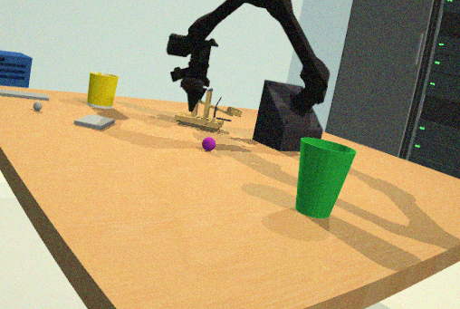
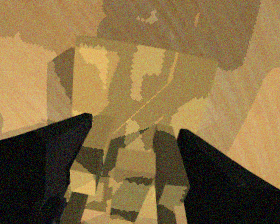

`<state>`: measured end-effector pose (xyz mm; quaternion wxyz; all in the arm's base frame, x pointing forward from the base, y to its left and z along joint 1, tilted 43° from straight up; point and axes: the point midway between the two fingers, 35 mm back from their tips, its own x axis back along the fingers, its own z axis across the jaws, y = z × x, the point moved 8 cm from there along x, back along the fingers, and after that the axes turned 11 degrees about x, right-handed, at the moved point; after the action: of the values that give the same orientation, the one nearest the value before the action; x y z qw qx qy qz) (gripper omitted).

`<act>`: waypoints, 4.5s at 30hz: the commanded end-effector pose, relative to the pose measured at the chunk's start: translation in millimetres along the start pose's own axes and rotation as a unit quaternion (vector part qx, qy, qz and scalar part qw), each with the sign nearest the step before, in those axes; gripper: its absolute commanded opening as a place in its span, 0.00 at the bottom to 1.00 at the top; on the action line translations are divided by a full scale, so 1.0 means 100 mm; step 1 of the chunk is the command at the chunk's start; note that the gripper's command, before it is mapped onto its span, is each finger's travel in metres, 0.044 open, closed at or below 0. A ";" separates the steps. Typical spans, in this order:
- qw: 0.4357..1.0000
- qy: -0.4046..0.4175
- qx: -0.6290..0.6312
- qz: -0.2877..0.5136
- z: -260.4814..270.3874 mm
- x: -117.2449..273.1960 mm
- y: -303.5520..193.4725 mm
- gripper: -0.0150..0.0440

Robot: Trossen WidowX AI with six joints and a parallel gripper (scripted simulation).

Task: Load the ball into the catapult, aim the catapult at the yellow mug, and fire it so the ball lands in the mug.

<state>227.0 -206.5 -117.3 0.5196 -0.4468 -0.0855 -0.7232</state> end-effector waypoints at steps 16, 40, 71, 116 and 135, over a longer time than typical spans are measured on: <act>1.000 -0.004 0.003 -0.015 -0.01 0.23 0.04 0.25; 1.000 -0.005 0.005 -0.013 -0.01 -0.09 0.05 0.25; 1.000 -0.005 0.001 -0.021 -0.03 0.74 0.06 1.00; 0.928 0.003 0.372 -0.012 3.22 0.17 -0.43 0.76; 0.928 0.004 0.372 -0.012 3.22 -0.13 -0.41 0.76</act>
<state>373.3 4.7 82.6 0.6368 -0.2177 -0.3573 -0.6476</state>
